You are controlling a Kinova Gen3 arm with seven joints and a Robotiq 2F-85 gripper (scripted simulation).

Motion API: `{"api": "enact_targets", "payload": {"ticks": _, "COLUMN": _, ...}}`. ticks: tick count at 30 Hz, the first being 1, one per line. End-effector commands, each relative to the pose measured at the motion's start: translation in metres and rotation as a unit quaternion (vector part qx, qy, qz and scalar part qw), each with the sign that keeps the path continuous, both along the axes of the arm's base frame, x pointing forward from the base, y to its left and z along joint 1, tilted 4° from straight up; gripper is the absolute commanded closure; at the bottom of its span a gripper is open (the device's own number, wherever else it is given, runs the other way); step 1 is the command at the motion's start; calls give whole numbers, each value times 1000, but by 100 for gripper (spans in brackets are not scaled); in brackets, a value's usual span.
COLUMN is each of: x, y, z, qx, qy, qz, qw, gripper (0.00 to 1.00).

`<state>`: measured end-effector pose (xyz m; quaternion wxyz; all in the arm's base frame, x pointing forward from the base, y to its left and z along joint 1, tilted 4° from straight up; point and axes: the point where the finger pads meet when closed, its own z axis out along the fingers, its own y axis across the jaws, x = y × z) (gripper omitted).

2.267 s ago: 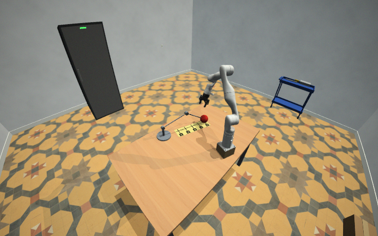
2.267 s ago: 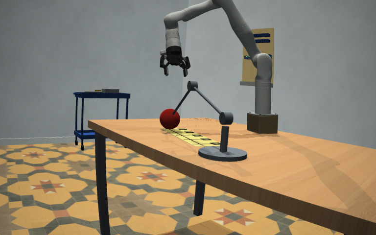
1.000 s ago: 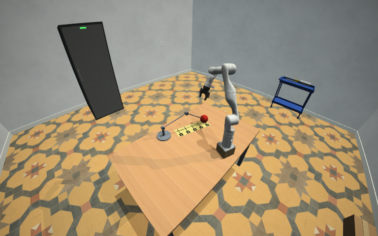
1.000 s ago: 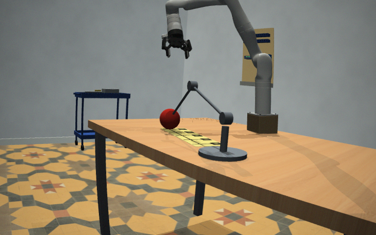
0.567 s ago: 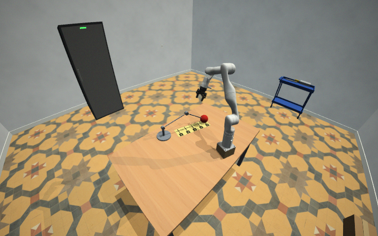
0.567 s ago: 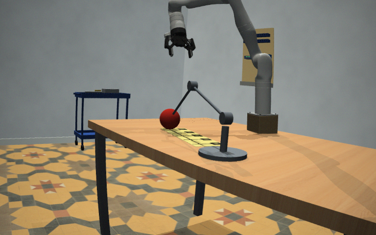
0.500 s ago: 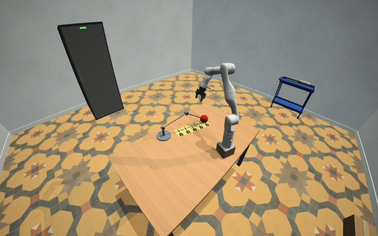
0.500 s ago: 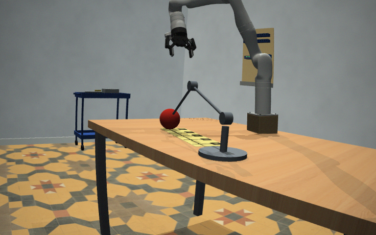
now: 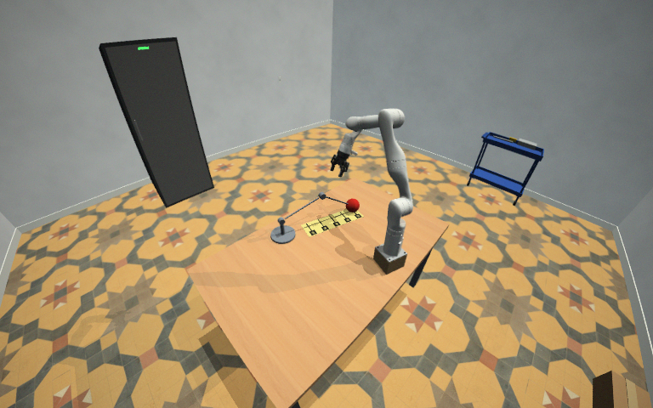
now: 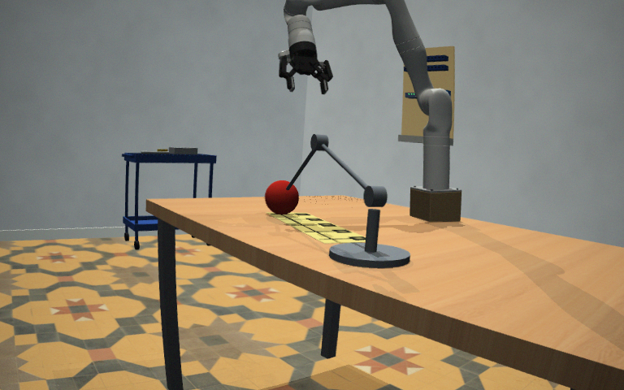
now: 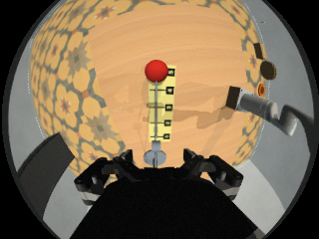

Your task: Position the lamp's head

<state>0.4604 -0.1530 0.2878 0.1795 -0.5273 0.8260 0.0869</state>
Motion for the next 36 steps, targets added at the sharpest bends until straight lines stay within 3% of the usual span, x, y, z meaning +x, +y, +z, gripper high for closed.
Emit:
{"api": "enact_targets", "payload": {"ticks": 1, "x": 8, "y": 17, "z": 2, "qx": -1, "qy": -1, "qz": 4, "qw": 1000, "gripper": 0}}
{"api": "enact_targets", "payload": {"ticks": 36, "x": 61, "y": 117, "z": 6, "qx": 4, "qy": 0, "qz": -3, "qw": 1000, "gripper": 0}}
